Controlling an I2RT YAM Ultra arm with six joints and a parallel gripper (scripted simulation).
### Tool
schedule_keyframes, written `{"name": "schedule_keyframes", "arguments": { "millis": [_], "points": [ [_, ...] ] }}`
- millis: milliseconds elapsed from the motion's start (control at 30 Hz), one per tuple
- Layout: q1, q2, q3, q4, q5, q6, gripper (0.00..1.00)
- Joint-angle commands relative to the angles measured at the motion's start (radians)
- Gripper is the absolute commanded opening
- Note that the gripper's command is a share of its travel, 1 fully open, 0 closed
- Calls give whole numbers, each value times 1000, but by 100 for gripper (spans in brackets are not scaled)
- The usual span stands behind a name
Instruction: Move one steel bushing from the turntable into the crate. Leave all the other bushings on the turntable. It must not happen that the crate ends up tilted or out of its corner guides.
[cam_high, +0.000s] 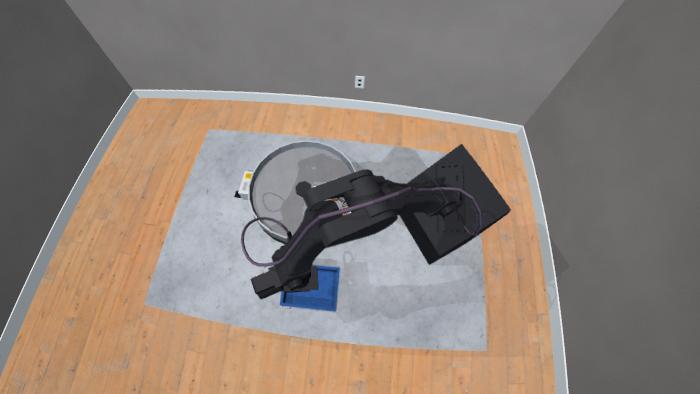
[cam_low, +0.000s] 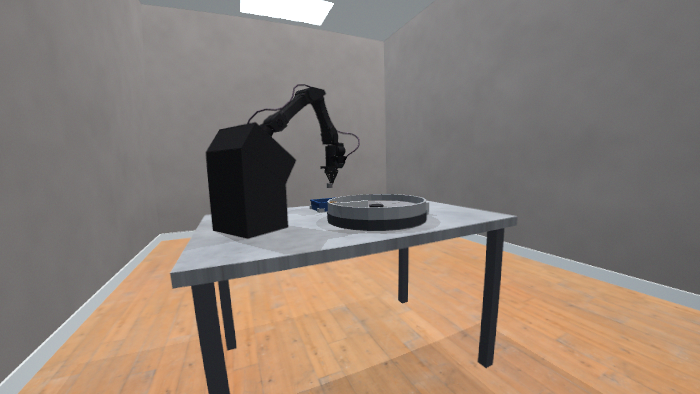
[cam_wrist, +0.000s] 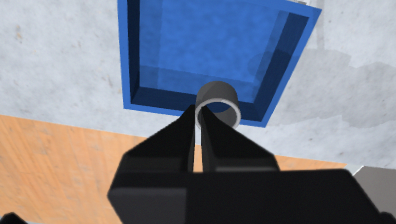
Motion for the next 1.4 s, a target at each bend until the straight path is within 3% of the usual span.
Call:
{"name": "schedule_keyframes", "arguments": {
  "millis": [0, 1367],
  "points": [
    [4, -16, 37, -25, 14, 5, 0],
    [-15, -17, 45, -30, 9, -8, 0]
  ]
}}
